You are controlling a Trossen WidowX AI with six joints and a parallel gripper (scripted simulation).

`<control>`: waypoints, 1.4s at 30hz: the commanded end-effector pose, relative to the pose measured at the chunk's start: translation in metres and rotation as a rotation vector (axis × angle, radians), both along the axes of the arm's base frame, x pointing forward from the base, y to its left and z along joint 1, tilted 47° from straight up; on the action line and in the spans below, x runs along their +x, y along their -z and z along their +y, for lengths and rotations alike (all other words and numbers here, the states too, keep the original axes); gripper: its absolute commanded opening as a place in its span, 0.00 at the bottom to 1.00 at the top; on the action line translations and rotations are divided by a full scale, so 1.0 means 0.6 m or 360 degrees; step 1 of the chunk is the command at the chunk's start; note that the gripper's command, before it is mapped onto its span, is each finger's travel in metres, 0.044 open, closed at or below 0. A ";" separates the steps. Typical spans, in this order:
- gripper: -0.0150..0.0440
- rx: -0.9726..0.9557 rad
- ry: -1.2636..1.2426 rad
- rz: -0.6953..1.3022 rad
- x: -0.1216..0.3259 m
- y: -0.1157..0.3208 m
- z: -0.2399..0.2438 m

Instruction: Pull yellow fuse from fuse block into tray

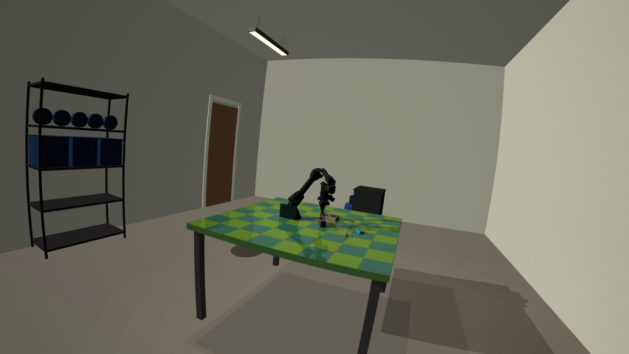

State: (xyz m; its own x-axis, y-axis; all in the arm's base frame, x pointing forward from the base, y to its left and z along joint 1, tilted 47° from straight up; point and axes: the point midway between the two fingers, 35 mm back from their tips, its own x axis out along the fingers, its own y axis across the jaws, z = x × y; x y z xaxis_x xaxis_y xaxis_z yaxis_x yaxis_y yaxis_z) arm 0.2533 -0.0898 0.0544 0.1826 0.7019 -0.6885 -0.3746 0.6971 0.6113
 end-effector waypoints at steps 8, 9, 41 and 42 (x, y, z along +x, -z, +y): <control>0.25 -0.0036 0.0001 0.0001 0.038 -0.074 0.056; 0.25 -0.0037 0.0001 0.0001 0.041 -0.083 0.064; 0.25 0.0001 -0.0007 -0.0012 0.057 -0.193 0.216; 0.25 0.0001 -0.0007 -0.0012 0.058 -0.191 0.218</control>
